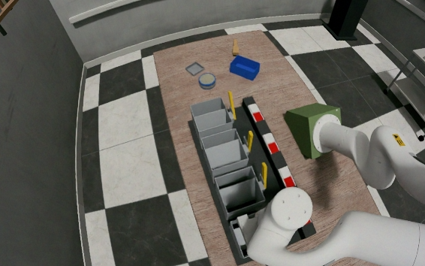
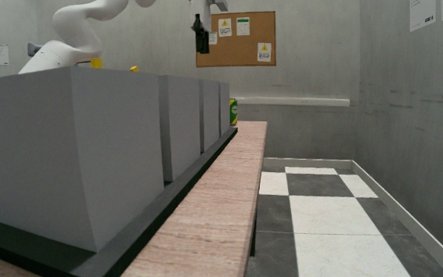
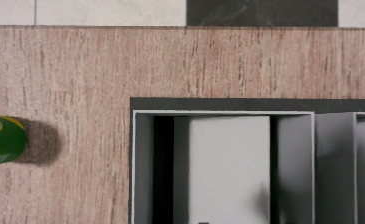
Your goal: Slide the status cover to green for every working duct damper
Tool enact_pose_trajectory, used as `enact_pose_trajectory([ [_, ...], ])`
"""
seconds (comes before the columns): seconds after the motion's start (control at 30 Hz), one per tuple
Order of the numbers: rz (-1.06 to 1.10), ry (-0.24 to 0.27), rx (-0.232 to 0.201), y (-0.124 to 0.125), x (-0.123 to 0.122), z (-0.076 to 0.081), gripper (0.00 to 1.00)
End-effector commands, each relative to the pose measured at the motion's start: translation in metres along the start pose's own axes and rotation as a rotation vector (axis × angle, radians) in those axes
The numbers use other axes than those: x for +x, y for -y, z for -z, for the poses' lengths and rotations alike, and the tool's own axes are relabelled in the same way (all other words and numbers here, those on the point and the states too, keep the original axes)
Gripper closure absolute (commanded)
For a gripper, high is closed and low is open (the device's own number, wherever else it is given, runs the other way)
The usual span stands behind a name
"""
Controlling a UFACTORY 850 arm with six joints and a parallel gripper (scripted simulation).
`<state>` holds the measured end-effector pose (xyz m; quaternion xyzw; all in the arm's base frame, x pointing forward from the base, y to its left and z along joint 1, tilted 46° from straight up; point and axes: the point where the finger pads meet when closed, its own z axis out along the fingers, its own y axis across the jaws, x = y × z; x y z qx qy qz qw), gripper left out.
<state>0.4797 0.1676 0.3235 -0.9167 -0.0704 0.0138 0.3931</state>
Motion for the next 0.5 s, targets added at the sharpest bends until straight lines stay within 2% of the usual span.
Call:
enact_pose_trajectory([
  [0.0,0.001,-0.002,0.0,0.0002,0.0006,0.0007,0.61],
  [0.13,0.001,-0.002,0.0,0.0002,0.0006,0.0007,0.61],
  [0.17,0.001,-0.002,0.0,0.0002,0.0006,0.0007,1.0],
  [0.47,0.001,-0.002,0.0,0.0002,0.0006,0.0007,1.0],
])
